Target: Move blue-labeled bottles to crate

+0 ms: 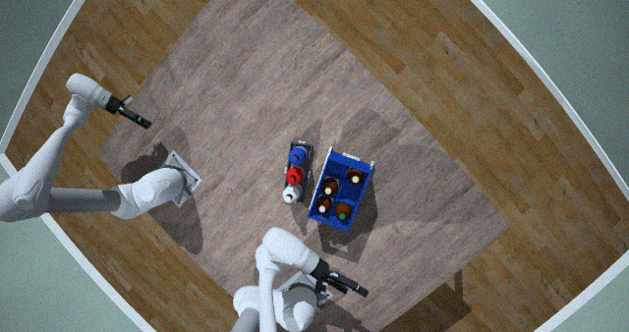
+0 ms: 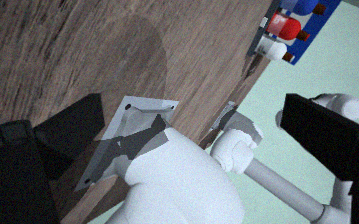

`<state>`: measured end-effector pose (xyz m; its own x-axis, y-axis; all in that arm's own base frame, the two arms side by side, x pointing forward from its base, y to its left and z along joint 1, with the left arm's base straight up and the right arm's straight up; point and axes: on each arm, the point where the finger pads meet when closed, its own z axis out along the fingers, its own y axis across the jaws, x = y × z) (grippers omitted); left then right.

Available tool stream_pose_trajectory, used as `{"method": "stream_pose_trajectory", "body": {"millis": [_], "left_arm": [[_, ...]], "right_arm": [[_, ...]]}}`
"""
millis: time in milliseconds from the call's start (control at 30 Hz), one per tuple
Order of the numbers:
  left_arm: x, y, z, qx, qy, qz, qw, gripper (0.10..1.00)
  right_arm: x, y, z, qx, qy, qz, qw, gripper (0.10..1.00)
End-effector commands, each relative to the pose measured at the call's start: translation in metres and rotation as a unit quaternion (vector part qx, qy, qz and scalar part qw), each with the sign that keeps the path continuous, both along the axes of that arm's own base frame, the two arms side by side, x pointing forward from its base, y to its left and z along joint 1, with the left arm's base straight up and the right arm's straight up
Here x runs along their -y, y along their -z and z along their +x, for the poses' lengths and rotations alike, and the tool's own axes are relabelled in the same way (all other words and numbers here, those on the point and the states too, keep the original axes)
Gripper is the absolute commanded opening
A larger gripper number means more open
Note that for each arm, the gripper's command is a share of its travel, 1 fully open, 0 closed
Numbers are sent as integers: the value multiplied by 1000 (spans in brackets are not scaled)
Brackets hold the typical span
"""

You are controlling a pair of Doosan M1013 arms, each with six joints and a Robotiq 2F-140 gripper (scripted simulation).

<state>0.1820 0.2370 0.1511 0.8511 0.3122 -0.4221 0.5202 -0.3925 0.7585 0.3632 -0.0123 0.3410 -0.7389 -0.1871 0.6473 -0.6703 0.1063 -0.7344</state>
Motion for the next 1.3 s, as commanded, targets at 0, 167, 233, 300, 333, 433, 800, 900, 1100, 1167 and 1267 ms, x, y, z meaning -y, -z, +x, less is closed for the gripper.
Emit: {"method": "stream_pose_trajectory", "body": {"millis": [0,167,233,300,333,433,800,900,1100,1167,1267], "left_arm": [[-11,4,-17,-40,-20,11,999,1000],[-29,11,-50,-117,-66,29,990,1000],[-35,14,-63,-146,-84,36,985,1000],[-41,16,-76,-174,-102,43,978,1000],[-44,17,-82,-188,-111,46,975,1000],[-51,20,-101,-225,-136,55,963,1000],[-68,26,-150,-318,-201,76,923,1000],[-72,27,-163,-342,-219,81,910,1000],[-76,28,-179,-369,-239,86,894,1000],[-78,29,-185,-380,-247,88,887,1000],[-80,29,-193,-394,-258,91,878,1000]], "right_arm": [[0,0,0,0,0,0,1000,1000],[0,0,0,0,0,0,1000,1000],[0,0,0,0,0,0,1000,1000],[0,0,0,0,0,0,1000,1000],[0,0,0,0,0,0,1000,1000],[0,0,0,0,0,0,1000,1000],[0,0,0,0,0,0,1000,1000],[0,0,0,0,0,0,1000,1000],[0,0,0,0,0,0,1000,1000],[0,0,0,0,0,0,1000,1000],[0,0,0,0,0,0,1000,1000]]}}
